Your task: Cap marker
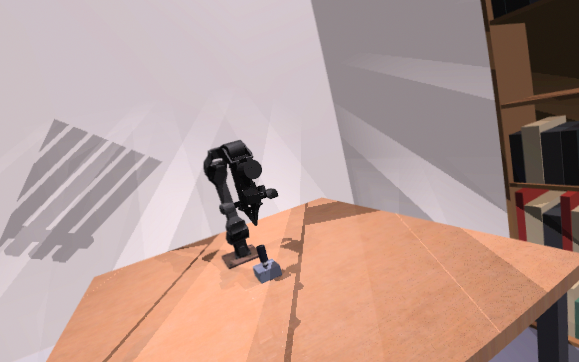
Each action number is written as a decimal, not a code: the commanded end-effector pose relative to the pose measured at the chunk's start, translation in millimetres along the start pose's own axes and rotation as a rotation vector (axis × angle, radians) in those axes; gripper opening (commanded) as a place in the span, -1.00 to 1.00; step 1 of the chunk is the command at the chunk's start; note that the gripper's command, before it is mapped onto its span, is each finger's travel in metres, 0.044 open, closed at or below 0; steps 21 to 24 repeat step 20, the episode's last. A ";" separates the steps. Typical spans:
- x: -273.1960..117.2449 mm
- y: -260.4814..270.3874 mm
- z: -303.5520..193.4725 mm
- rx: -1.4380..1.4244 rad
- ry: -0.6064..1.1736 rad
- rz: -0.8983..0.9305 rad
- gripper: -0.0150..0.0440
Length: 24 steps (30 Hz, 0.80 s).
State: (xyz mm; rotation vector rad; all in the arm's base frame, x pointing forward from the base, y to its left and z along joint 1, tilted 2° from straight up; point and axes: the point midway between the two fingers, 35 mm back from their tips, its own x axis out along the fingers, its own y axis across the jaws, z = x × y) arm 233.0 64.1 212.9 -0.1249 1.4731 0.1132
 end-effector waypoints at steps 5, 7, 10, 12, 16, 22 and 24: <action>-18.1 -0.1 -2.5 0.004 -0.007 0.001 -0.22; -18.1 -0.1 -2.5 0.004 -0.007 0.001 -0.05; -18.1 -0.1 -2.5 0.004 -0.007 0.001 0.22; -18.1 -0.1 -2.5 0.004 -0.007 0.001 0.40; -18.1 -0.1 -2.5 0.004 -0.007 0.001 0.75; -18.1 -0.1 -2.5 0.004 -0.007 0.001 1.00; -18.1 -0.1 -2.5 0.004 -0.007 0.001 1.00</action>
